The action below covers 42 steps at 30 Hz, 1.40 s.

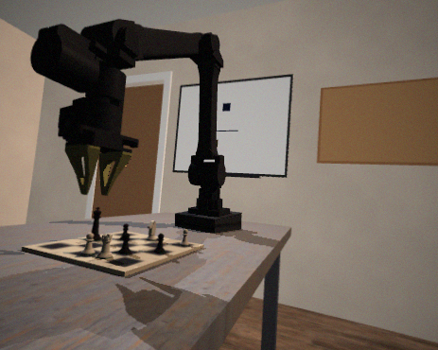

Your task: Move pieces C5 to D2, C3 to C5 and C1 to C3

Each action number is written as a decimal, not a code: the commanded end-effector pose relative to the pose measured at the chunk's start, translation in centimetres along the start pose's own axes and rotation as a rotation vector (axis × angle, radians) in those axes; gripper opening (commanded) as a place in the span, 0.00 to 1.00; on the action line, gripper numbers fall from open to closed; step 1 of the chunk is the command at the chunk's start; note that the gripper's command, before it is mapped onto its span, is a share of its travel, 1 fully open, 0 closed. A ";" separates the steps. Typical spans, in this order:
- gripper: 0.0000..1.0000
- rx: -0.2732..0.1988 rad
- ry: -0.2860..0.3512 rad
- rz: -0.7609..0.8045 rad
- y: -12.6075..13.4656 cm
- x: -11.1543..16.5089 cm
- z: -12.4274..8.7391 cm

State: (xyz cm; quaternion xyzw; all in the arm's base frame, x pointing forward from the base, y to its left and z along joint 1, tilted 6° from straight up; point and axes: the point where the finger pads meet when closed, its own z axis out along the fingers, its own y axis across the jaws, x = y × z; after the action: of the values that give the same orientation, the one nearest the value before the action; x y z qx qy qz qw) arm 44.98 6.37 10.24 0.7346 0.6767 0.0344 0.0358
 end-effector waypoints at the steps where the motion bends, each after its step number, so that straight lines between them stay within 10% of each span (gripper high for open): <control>1: 0.32 -0.041 0.003 0.015 1.0 0.3 -1.5; 42: 0.32 -0.010 -0.004 0.016 0.4 0.1 2.6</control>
State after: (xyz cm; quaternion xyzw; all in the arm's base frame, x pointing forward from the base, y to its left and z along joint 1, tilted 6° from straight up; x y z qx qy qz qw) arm 45.03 6.37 7.81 0.7354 0.6759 0.0337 0.0355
